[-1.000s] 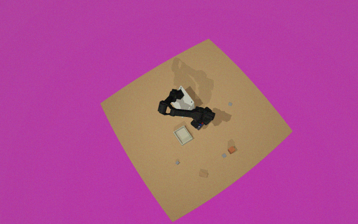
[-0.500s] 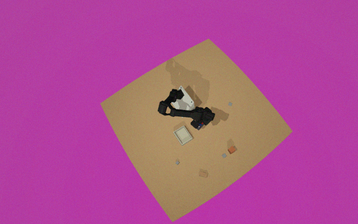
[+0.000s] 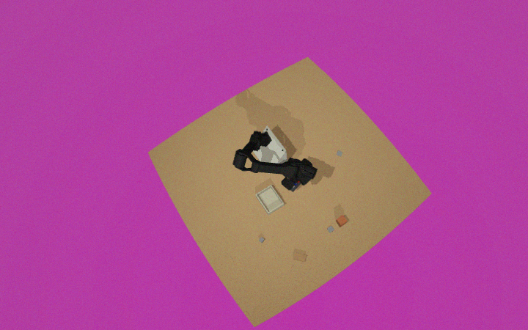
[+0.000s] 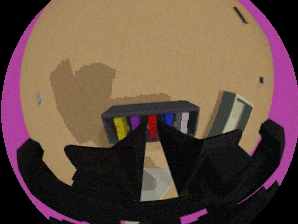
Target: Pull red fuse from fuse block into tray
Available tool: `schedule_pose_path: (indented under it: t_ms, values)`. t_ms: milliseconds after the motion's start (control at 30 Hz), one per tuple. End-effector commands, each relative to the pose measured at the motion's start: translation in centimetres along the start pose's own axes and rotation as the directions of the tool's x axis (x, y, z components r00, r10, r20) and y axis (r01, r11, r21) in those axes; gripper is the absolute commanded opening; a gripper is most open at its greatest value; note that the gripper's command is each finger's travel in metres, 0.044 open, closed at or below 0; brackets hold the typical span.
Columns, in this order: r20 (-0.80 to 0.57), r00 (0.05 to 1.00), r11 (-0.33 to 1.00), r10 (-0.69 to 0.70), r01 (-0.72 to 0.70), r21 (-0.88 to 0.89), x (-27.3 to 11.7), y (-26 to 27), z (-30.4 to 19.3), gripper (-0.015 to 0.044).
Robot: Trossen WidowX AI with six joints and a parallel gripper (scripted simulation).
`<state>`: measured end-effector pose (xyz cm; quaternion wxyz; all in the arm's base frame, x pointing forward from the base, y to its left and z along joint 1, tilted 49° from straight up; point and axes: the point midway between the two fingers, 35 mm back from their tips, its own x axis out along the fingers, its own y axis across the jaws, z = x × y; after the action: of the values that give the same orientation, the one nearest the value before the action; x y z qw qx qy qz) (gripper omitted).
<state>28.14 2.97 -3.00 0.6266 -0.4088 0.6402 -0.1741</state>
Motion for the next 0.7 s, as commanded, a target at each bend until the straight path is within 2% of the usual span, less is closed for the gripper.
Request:
schedule_pose_path:
  t_ms: [0,200,567,667]
  values:
    - [-0.003,1.0,1.0,-0.005,0.005,-0.003,0.26,-0.1,-0.11,0.0072]
    - [-0.003,1.0,1.0,-0.005,0.005,-0.003,0.26,-0.1,-0.11,0.0072]
    - [-0.003,1.0,1.0,0.0,0.0,-0.001,0.16,-0.01,-0.1,0.0]
    - [-0.003,1.0,1.0,0.0,0.0,-0.001,0.15,-0.01,-0.09,0.0]
